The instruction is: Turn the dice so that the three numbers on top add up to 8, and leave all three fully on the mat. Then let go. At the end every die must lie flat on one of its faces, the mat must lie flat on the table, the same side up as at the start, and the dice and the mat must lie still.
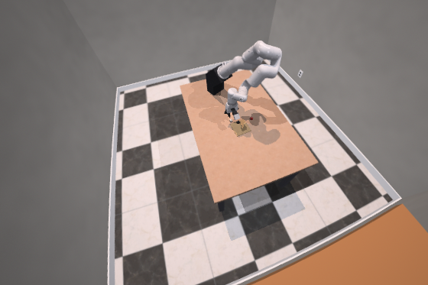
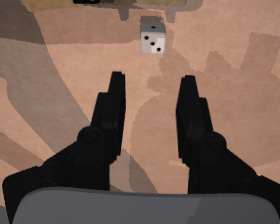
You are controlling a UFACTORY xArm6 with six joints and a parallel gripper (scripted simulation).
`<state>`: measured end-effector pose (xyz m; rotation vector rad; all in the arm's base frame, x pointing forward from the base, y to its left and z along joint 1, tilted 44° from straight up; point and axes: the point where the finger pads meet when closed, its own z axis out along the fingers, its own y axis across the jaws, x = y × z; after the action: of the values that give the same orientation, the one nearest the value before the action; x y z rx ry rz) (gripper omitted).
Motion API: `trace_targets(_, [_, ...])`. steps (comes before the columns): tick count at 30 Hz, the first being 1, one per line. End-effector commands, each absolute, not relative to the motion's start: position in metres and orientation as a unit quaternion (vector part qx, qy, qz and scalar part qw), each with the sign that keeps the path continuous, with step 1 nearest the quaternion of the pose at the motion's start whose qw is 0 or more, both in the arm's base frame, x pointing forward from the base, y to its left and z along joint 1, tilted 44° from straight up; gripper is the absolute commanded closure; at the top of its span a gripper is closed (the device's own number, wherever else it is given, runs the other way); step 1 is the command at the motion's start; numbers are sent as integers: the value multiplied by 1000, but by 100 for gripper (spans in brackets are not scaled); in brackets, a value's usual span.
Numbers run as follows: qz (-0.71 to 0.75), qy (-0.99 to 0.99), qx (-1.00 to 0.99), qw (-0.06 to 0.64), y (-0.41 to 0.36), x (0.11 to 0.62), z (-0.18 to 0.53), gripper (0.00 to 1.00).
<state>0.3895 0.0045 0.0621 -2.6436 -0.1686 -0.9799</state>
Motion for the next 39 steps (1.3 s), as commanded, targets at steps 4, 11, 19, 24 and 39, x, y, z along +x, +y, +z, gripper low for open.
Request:
trace_targets(4, [-343,-59,-924,158,5,391,61,64])
trace_targets(11, [-343,-59,-924,158,7,395,57,64])
trace_targets(19, [-343,-59,-924,158,10,400,51,64])
trace_targets(24, [-343,-59,-924,158,12,405,45,64])
trace_targets(39, [-343,-59,-924,158,19,416,31,64])
